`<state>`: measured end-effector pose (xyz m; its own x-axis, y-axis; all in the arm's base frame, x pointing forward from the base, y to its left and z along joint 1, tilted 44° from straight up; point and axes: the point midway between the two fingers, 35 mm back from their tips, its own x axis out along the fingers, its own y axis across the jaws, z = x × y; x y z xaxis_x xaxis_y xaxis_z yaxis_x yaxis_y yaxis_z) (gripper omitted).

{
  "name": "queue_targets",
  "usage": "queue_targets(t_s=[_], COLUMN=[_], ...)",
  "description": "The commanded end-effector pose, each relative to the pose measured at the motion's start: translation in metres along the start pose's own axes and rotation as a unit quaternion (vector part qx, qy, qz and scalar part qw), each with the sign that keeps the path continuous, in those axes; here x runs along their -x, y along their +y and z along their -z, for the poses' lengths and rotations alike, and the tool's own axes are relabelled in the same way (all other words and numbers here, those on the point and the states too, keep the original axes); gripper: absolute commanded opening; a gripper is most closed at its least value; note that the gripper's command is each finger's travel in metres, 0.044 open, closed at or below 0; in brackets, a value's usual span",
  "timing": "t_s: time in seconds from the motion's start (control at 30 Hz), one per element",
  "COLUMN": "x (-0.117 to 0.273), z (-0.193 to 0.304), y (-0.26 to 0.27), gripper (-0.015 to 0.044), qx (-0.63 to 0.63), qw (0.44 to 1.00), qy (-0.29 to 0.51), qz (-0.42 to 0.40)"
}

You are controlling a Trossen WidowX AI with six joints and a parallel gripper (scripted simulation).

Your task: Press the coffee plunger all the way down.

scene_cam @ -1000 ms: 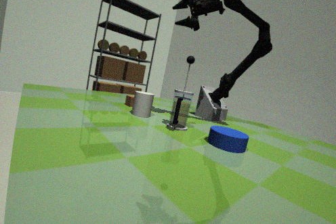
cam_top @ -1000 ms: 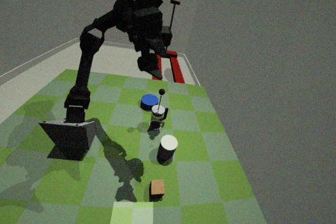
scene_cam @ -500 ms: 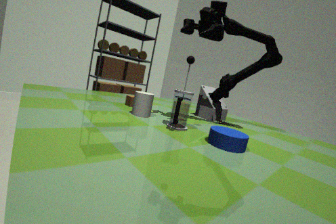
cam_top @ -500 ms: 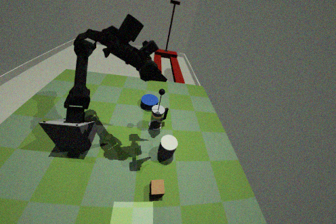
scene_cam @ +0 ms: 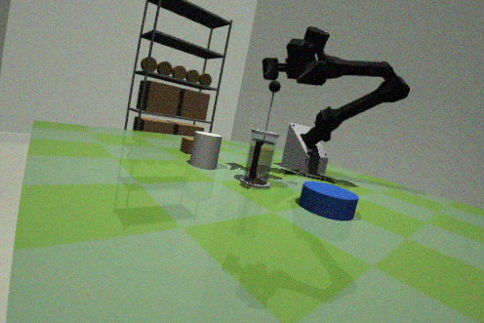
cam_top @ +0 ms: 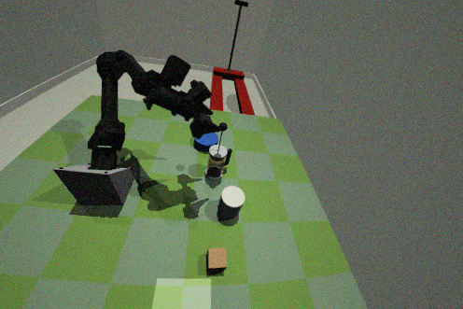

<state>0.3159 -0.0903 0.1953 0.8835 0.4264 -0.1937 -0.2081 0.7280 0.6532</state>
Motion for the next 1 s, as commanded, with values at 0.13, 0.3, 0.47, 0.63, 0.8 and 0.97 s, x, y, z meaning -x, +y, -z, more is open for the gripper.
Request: queue_targets(t_s=[0.13,0.3,0.47,0.63,0.8,0.97], x=[-0.009,-0.016,-0.024,-0.032,-0.04,-0.042], z=[0.003,0.003,0.003,0.003,0.003,0.003], y=[0.001,0.001,0.001,0.001,0.001,0.002], gripper=[0.044,0.044,0.044,0.044,0.044,0.0387], qx=[-0.001,-0.001,-0.001,-0.001,-0.001,-0.001], qw=[1.0,1.0,1.0,1.0,1.0,1.0], qy=[-0.001,-0.001,-0.001,-0.002,-0.003,-0.003], qz=[0.0,0.0,0.0,0.0,-0.001,-0.001])
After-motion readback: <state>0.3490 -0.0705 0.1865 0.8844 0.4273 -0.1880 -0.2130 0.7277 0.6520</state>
